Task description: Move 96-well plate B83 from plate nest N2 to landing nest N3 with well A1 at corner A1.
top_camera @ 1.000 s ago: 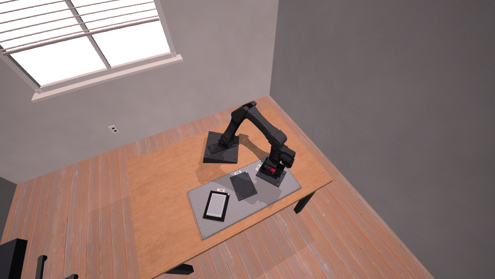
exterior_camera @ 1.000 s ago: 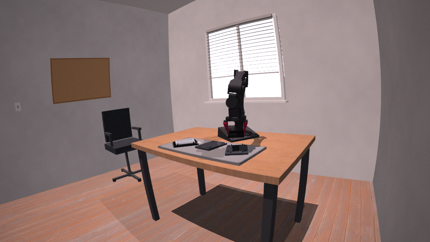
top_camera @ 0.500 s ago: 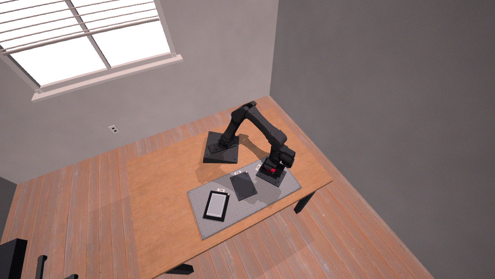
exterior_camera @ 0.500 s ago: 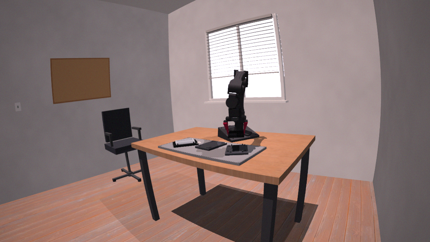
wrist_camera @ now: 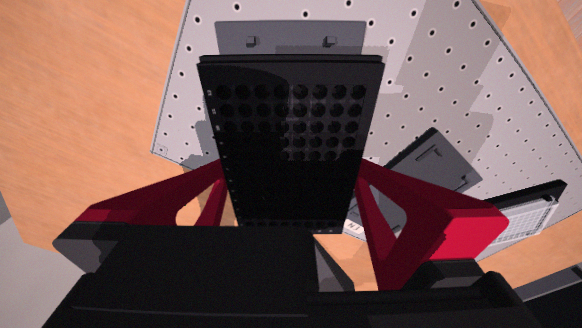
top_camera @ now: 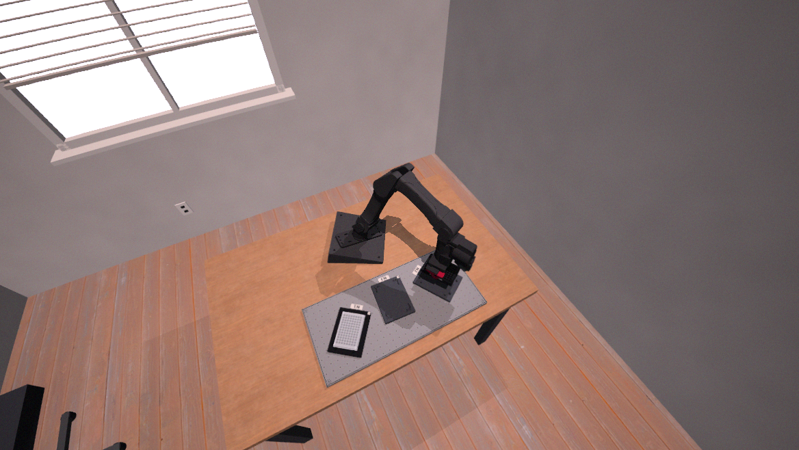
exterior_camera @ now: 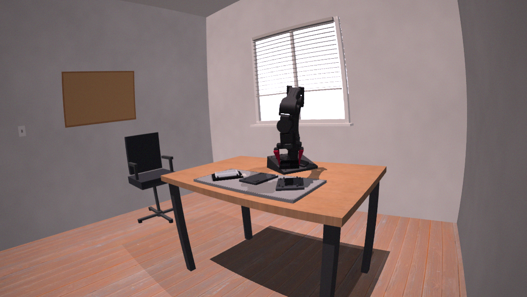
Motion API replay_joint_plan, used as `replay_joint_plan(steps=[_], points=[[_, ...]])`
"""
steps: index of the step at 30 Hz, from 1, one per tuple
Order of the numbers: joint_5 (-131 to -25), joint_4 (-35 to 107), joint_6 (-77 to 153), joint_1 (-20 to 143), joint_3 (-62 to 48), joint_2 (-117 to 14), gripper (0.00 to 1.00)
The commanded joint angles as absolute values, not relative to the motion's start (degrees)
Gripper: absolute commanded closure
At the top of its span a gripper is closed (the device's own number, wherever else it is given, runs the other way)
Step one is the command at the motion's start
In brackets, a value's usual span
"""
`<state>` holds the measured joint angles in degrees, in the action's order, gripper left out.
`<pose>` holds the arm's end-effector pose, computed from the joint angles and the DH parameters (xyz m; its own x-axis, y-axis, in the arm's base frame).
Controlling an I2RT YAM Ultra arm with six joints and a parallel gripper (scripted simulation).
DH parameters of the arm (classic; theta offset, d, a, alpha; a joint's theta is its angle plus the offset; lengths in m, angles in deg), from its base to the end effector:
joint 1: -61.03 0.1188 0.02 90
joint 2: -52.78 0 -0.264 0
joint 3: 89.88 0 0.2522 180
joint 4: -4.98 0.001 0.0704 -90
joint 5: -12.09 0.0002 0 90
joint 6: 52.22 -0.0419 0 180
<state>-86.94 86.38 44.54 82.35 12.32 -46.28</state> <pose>0.3102 0.1292 0.2838 -0.8600 -0.4604 -0.2201 -0.4935 0.8602 0.1286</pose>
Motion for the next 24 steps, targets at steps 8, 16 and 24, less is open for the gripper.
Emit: replay_joint_plan(steps=[8, 16, 24], points=[[-86.99, 86.40, 44.59, 82.20, 12.70, -45.63, 1.00], [-86.99, 86.40, 44.59, 82.20, 12.70, -45.63, 1.00], [-87.31, 86.00, 40.39, 80.65, 11.14, -44.72, 1.00]])
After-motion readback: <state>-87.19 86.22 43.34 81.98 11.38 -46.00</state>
